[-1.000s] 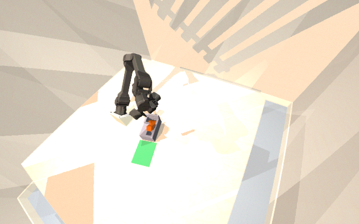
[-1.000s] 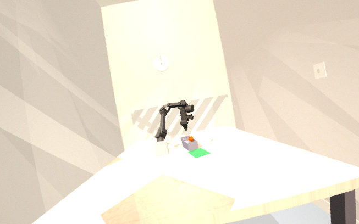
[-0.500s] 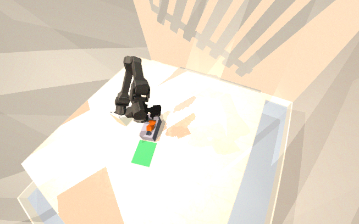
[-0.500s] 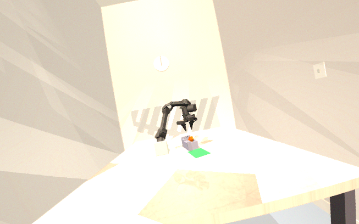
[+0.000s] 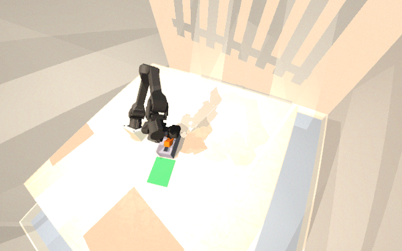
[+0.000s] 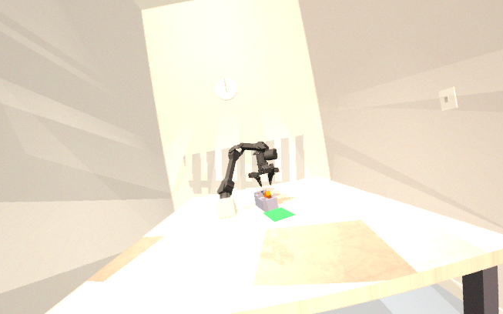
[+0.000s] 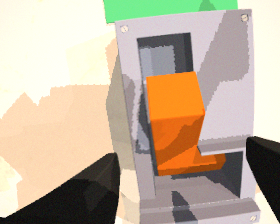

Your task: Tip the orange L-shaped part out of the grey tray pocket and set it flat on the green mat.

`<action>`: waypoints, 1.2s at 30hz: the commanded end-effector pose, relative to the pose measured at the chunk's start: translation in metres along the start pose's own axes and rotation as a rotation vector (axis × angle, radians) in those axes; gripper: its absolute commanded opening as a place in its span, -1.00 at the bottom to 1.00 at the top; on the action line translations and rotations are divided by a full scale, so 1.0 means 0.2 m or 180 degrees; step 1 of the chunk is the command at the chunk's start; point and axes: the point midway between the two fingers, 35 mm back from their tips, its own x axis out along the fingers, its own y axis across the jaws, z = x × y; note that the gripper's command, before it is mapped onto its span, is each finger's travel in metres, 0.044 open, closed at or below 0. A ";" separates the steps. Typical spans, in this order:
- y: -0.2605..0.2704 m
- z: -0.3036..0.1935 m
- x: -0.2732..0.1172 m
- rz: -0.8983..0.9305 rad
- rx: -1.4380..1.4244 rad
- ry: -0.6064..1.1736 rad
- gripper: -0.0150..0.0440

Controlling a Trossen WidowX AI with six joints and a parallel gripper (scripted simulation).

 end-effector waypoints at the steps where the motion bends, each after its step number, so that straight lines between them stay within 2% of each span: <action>1: 0.00 -0.01 0.06 -0.0001 0.0025 0.0016 0.46; 36: 0.00 -0.01 0.31 0.0003 0.0023 0.0021 0.46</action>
